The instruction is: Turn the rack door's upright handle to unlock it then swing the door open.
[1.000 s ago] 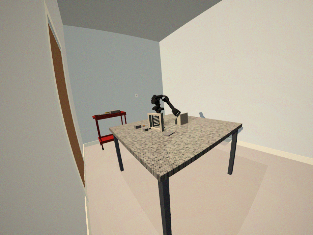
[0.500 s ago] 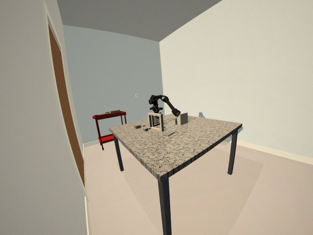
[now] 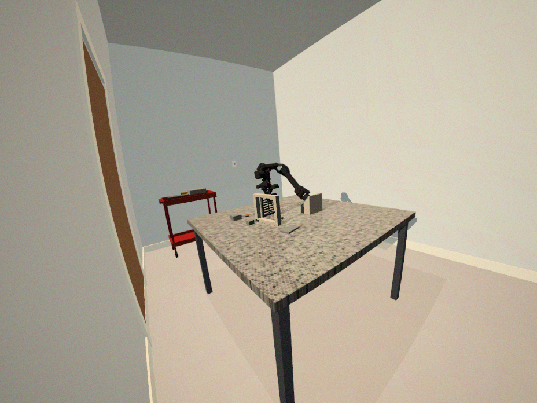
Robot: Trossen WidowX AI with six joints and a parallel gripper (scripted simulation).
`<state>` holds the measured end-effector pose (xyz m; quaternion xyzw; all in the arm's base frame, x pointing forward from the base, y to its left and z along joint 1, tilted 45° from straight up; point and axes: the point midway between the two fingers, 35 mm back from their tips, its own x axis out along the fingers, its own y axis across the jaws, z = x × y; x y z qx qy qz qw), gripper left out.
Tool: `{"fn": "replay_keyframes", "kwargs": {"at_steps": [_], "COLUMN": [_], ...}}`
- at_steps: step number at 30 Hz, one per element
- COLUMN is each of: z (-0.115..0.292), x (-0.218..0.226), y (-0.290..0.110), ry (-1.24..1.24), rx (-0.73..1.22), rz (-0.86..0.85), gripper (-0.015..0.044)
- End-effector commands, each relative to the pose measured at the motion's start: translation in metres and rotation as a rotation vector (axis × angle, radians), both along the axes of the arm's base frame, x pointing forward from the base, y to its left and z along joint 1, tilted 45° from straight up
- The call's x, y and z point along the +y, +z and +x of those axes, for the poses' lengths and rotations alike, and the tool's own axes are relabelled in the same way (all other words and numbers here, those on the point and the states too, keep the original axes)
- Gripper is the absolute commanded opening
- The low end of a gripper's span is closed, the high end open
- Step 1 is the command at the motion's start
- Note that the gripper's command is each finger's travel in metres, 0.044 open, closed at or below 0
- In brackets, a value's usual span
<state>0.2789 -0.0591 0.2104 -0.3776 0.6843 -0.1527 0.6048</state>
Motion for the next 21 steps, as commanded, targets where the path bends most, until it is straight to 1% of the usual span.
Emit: {"fn": "replay_keyframes", "kwargs": {"at_steps": [1,8,9,21], "z": [0.0,0.0,0.0,0.0], "x": [0.0,0.0,0.0,0.014], "y": [0.0,0.0,0.0,0.014], "ry": [0.007,0.007,0.007,0.062], "rx": [0.006,0.006,0.006,-0.04], "rz": [-0.003,-0.003,-0.003,0.008], "gripper": [0.0087,0.027,0.028,0.028]}}
